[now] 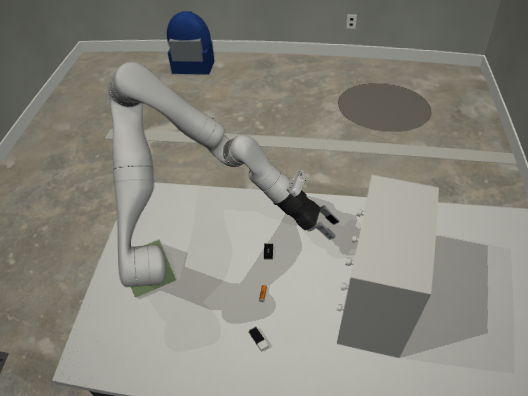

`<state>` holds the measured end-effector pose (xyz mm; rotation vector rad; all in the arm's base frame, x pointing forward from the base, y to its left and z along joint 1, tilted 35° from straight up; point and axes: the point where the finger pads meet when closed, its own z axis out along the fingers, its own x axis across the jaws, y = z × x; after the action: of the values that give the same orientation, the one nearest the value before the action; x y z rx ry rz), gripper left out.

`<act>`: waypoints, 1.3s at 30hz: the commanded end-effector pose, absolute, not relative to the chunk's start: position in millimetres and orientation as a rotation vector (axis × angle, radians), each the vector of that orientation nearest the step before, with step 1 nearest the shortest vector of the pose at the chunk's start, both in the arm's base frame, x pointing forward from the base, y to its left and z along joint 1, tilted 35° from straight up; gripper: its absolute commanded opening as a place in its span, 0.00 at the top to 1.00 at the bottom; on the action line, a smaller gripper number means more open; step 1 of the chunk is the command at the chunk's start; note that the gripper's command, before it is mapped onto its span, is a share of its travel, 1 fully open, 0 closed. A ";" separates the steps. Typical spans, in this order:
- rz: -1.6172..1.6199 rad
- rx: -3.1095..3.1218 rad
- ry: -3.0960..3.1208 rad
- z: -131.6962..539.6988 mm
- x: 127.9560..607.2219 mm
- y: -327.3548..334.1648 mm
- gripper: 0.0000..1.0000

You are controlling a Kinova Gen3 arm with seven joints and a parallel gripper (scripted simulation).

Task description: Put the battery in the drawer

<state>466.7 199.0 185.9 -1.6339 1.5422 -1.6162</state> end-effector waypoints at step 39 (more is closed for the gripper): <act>-0.981 -1.954 2.333 228.0 397.7 247.3 0.00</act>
<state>393.7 248.3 224.7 -1.9653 2.3179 -0.9968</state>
